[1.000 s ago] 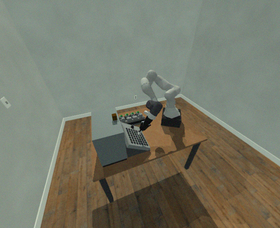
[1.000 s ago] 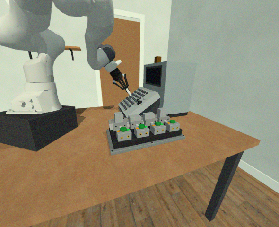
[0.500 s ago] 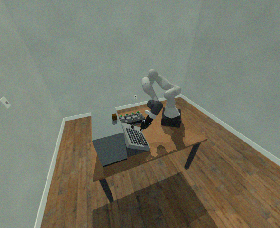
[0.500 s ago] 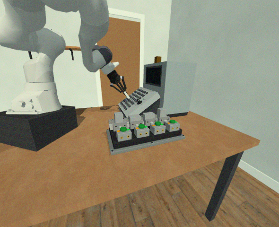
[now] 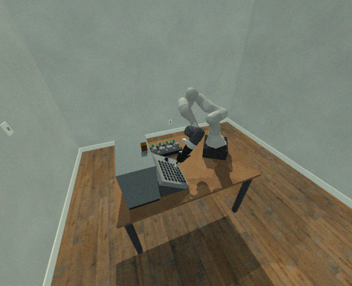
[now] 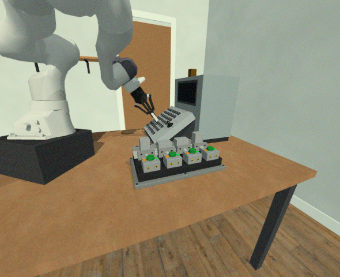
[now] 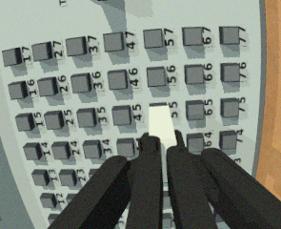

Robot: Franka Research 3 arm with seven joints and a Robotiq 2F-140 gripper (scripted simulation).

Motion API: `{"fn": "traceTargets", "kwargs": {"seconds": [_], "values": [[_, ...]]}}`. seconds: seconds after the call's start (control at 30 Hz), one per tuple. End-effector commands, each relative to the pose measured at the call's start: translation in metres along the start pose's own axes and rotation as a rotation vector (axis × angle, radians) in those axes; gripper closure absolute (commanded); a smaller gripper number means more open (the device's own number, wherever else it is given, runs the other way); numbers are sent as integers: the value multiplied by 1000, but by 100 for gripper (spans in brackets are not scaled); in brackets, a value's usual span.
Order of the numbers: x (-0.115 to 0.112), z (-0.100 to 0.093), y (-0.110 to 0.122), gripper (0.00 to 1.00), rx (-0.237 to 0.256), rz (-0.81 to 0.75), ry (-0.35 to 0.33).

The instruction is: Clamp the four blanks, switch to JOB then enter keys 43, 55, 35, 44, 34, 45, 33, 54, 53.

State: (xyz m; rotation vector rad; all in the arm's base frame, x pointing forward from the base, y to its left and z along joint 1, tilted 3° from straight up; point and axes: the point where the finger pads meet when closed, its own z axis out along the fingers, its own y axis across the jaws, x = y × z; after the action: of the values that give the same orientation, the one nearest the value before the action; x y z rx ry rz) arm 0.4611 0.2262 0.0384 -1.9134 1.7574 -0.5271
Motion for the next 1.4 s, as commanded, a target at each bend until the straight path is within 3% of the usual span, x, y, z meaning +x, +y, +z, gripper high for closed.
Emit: {"fn": "traceTargets", "kwargs": {"seconds": [0.0, 0.3, 1.37], "values": [[-2, 3, 0, 100, 2, 6, -5], [-2, 14, 0, 100, 2, 6, -5], [-2, 17, 0, 100, 2, 6, -5]]}}
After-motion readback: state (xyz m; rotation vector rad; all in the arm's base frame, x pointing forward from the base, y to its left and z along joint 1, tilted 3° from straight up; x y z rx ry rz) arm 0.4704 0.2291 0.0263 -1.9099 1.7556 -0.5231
